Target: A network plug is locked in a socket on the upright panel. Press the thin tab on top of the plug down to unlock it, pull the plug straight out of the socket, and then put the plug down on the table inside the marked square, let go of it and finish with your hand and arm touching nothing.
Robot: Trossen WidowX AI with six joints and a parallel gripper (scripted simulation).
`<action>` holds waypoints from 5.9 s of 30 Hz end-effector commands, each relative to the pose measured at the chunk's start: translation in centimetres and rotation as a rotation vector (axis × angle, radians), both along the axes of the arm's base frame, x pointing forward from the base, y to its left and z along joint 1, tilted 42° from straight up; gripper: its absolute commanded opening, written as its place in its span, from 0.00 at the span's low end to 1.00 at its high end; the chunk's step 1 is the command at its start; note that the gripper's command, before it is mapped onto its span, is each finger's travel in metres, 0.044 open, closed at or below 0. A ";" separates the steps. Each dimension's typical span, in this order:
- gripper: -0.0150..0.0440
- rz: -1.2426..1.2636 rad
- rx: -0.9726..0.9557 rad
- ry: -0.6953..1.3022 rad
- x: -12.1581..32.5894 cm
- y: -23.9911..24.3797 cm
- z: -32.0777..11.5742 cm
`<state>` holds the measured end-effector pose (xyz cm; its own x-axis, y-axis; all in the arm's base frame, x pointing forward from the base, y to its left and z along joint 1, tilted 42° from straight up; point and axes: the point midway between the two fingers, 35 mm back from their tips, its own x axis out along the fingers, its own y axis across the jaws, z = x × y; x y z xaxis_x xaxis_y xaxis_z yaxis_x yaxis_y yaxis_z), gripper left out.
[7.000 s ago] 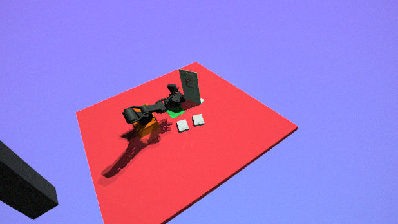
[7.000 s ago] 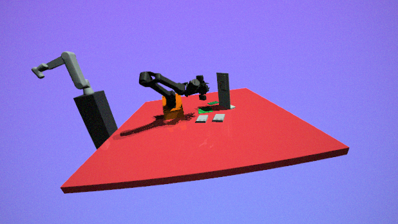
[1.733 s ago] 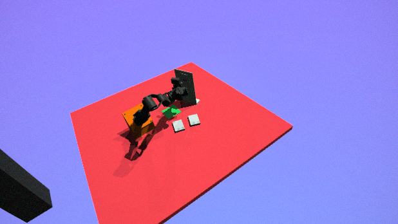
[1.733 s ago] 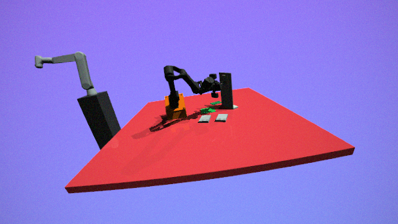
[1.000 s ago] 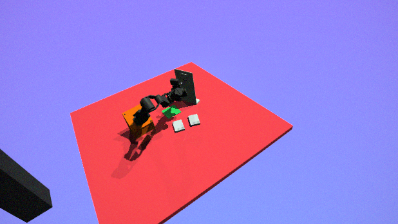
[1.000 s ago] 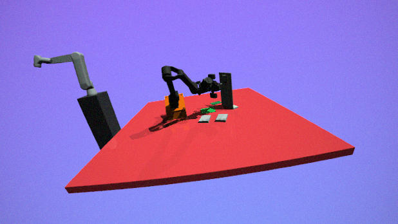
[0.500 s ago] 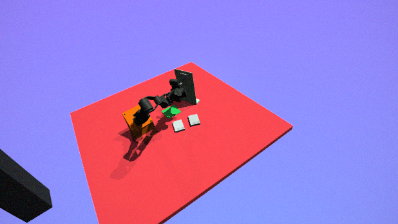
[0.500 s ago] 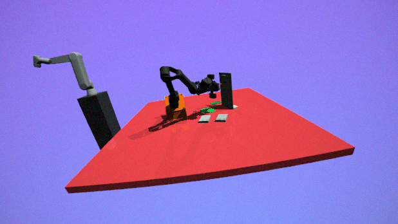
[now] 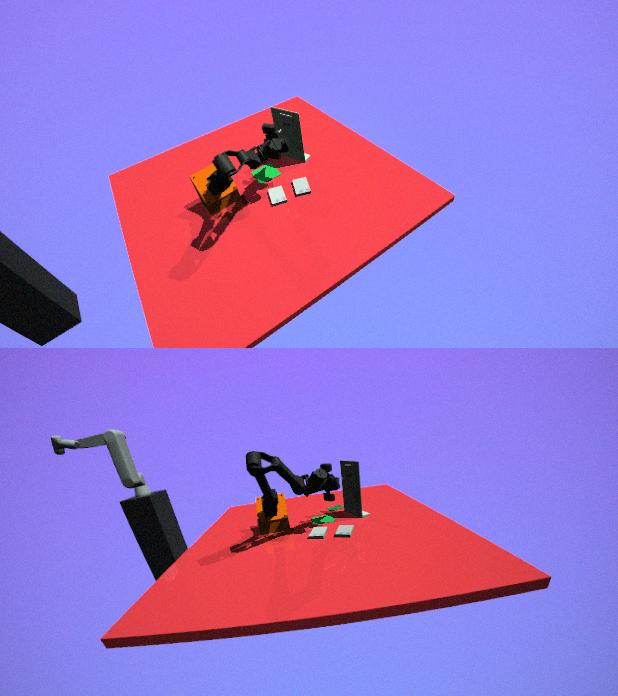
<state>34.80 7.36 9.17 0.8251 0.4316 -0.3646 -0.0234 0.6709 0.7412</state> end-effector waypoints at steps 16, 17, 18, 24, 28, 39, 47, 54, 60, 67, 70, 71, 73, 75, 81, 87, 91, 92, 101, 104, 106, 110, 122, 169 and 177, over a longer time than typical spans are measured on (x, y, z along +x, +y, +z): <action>0.25 0.007 0.000 -0.005 -1.0 -0.2 0.3; 0.25 0.007 0.000 -0.005 -1.0 -0.2 0.3; 0.25 0.007 0.000 -0.005 -1.1 -0.2 0.3; 0.25 0.000 0.000 0.001 -1.0 -0.2 0.2; 0.25 0.001 0.000 0.001 -1.2 0.3 0.9; 0.25 0.004 0.000 -0.001 -2.1 2.0 3.3; 0.25 0.006 0.001 -0.003 -3.1 3.1 5.0; 0.25 -0.025 0.004 0.032 -3.2 3.2 4.4; 0.25 -0.156 0.001 0.161 -3.1 2.5 1.2; 0.25 -0.314 -0.025 0.284 -3.6 1.6 -2.3; 0.25 -0.382 -0.043 0.326 -4.0 1.1 -3.7; 0.25 -0.405 -0.050 0.338 -4.1 0.9 -4.2; 0.25 -0.451 -0.065 0.361 -4.4 0.6 -5.0; 0.25 -0.496 -0.081 0.380 -4.7 0.2 -5.8; 0.25 -0.631 -0.139 0.418 -5.9 -1.0 -7.9; 0.25 -0.759 -0.207 0.425 -7.1 -2.3 -9.4; 0.25 -0.838 -0.256 0.411 -8.0 -3.2 -10.1; 0.25 -0.857 -0.268 0.405 -8.2 -3.4 -10.3; 0.25 -0.937 -0.325 0.368 -9.1 -4.3 -10.7; 0.25 -0.937 -0.325 0.368 -9.1 -4.3 -10.8; 0.25 -0.937 -0.325 0.368 -9.0 -4.4 -10.9; 0.25 -0.937 -0.325 0.370 -9.0 -4.7 -11.3; 0.25 -0.937 -0.324 0.373 -8.8 -5.4 -12.3; 0.25 -0.935 -0.328 0.368 -8.9 -8.4 -15.2; 0.25 -0.935 -0.328 0.368 -8.7 -8.7 -15.2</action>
<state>26.14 -1.22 -5.81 0.5967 -0.4868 -0.6380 0.7943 0.4717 0.3830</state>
